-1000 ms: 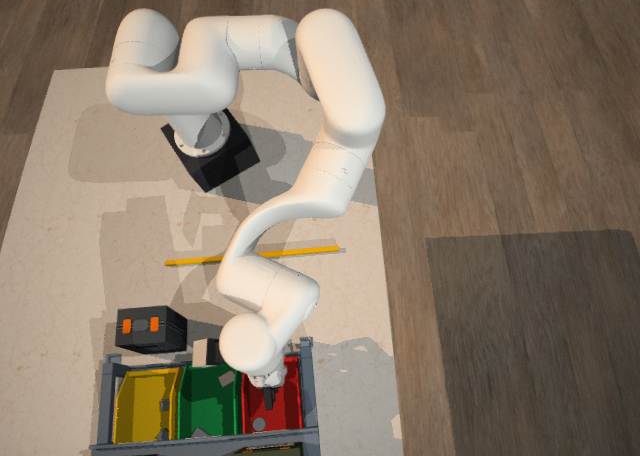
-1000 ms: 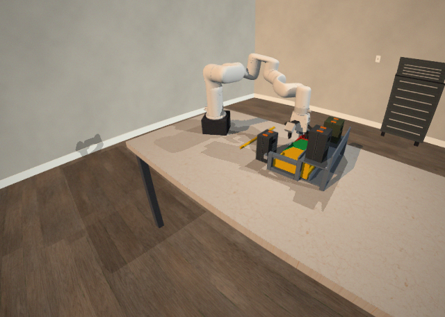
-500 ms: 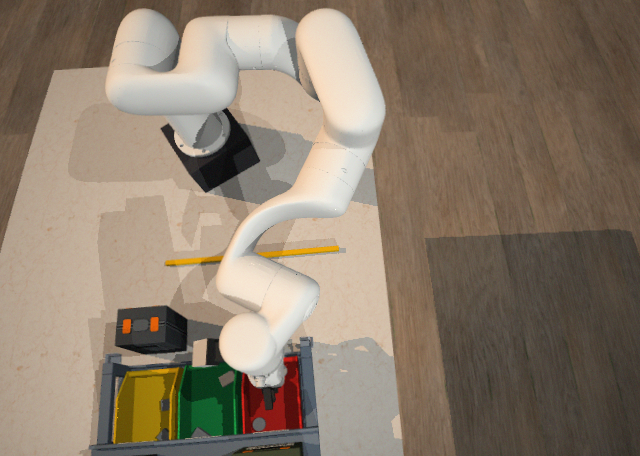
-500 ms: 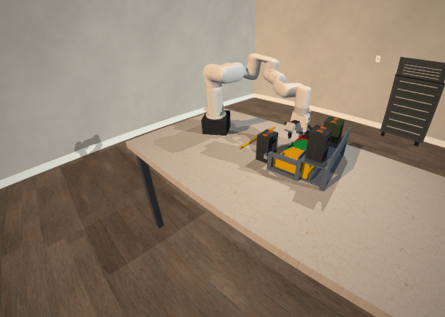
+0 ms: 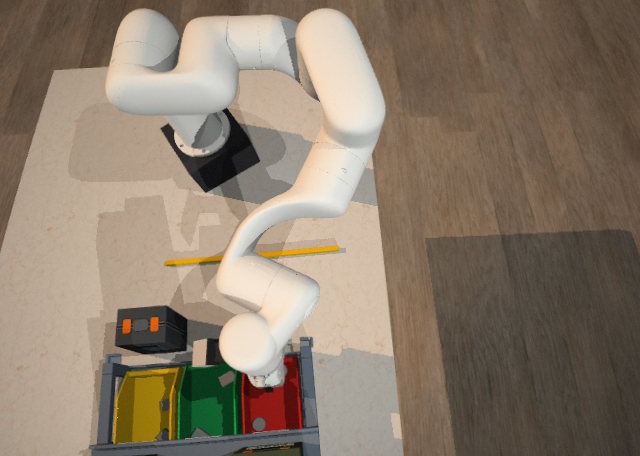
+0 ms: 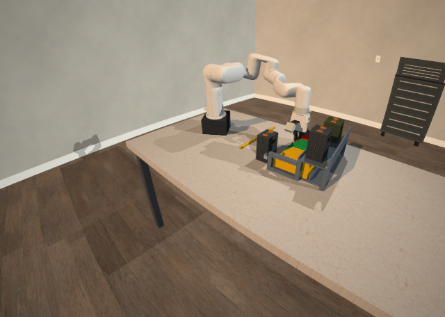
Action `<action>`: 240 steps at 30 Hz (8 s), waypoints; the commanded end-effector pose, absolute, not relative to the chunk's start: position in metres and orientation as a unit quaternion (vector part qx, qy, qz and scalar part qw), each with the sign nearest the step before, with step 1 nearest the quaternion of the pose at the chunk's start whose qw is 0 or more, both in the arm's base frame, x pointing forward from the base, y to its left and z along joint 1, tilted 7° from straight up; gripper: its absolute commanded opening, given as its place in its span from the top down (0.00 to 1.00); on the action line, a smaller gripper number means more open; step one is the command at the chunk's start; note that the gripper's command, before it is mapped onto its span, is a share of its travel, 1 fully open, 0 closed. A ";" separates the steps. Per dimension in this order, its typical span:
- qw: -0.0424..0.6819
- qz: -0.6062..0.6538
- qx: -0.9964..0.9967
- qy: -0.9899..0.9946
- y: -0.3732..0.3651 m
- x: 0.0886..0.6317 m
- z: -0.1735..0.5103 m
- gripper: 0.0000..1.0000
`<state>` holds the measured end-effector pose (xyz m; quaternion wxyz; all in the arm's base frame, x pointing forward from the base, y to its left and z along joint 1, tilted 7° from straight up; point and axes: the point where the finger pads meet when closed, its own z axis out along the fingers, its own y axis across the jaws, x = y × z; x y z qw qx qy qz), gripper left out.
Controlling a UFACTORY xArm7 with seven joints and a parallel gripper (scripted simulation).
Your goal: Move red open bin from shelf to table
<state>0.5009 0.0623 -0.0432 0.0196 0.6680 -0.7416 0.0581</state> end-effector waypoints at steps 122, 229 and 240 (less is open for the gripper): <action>0.018 0.059 0.668 -0.741 0.071 0.442 -0.026 1.00; 0.018 0.059 0.668 -0.742 0.079 0.341 -0.054 1.00; 0.018 0.059 0.668 -0.742 0.079 0.341 -0.055 1.00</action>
